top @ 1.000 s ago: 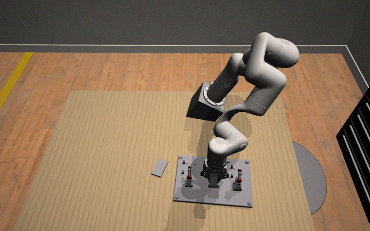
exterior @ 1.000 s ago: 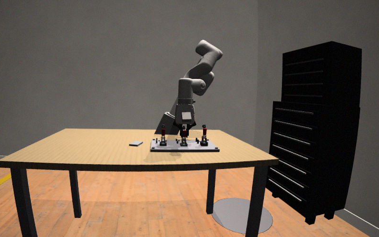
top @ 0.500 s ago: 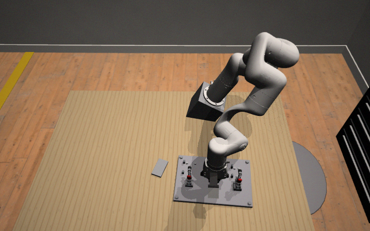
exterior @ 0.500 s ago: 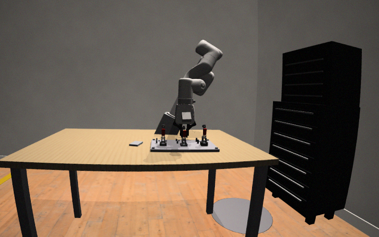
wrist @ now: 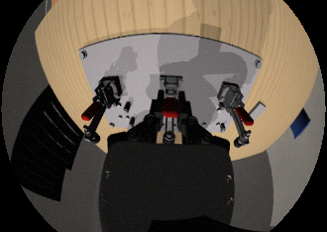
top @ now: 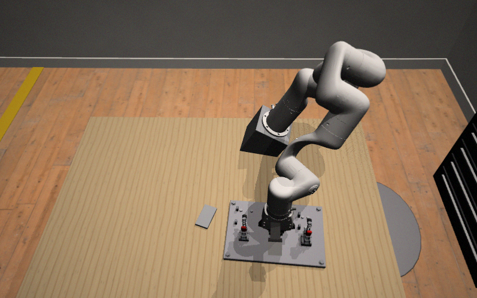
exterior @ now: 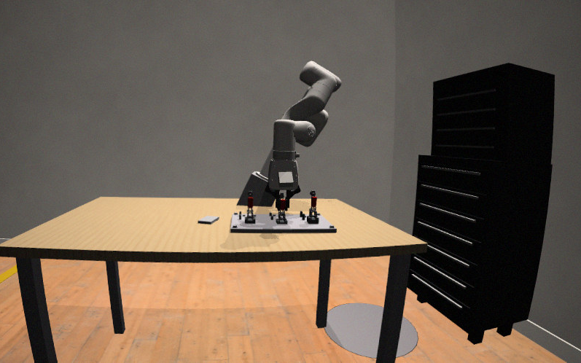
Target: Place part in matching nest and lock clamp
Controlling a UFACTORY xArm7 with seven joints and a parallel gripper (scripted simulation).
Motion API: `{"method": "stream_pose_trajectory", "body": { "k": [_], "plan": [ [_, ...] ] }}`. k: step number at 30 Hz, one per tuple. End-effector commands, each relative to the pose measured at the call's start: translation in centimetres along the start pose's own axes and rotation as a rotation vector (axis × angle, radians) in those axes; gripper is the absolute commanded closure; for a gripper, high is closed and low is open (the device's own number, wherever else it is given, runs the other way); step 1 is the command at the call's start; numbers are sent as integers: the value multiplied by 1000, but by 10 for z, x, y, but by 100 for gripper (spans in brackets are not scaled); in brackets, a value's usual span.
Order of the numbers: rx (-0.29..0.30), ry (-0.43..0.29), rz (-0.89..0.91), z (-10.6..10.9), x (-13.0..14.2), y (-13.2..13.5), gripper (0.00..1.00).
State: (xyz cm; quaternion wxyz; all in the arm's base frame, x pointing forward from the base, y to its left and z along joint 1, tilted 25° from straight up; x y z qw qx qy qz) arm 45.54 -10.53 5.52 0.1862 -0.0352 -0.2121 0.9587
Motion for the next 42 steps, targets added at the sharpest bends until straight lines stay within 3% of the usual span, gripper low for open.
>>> {"method": "stream_pose_trajectory", "body": {
  "k": [1,29,30,42],
  "plan": [
    [0,4,-1,1,0,1,100],
    [0,4,-1,1,3,1,100],
    [0,4,-1,1,3,1,53],
    [0,4,-1,1,3,1,53]
  ]
}}
Point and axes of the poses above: the point where the finger pads meet when closed, its own z axis back along the fingers, its own y axis across the jaws, x = y × z, the point moved 6 cm from there along z, back along the fingers, and after that the axes turned 9 degrees about -z, right-handed, at the moved point
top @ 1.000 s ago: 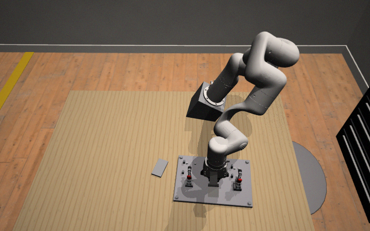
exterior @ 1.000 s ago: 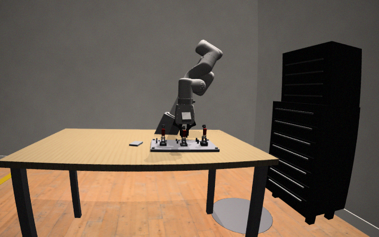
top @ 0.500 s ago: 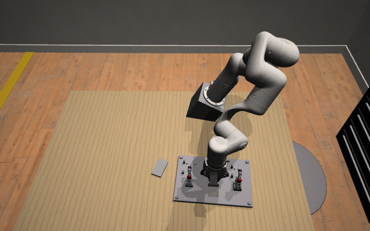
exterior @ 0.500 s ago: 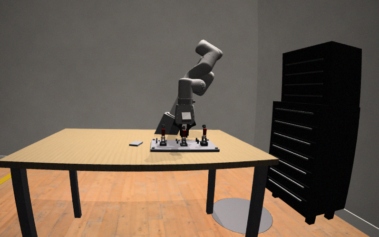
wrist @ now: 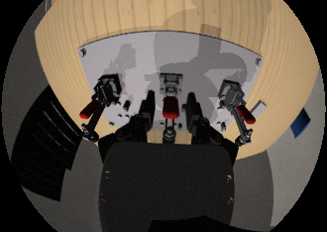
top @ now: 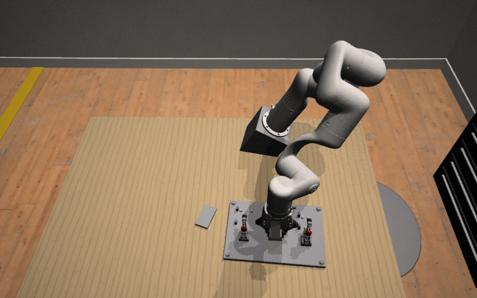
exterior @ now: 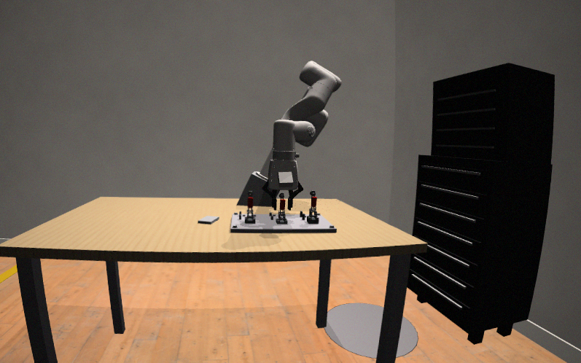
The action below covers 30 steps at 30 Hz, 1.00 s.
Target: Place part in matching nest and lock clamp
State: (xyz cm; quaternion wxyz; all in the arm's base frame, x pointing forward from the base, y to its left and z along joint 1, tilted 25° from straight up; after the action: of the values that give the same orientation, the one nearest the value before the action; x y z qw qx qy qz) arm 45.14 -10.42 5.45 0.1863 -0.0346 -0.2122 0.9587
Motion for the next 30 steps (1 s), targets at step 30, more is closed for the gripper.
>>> {"method": "stream_pose_trajectory", "body": {
  "k": [30],
  "plan": [
    [0,5,0,37,-1,0,53]
  ]
}}
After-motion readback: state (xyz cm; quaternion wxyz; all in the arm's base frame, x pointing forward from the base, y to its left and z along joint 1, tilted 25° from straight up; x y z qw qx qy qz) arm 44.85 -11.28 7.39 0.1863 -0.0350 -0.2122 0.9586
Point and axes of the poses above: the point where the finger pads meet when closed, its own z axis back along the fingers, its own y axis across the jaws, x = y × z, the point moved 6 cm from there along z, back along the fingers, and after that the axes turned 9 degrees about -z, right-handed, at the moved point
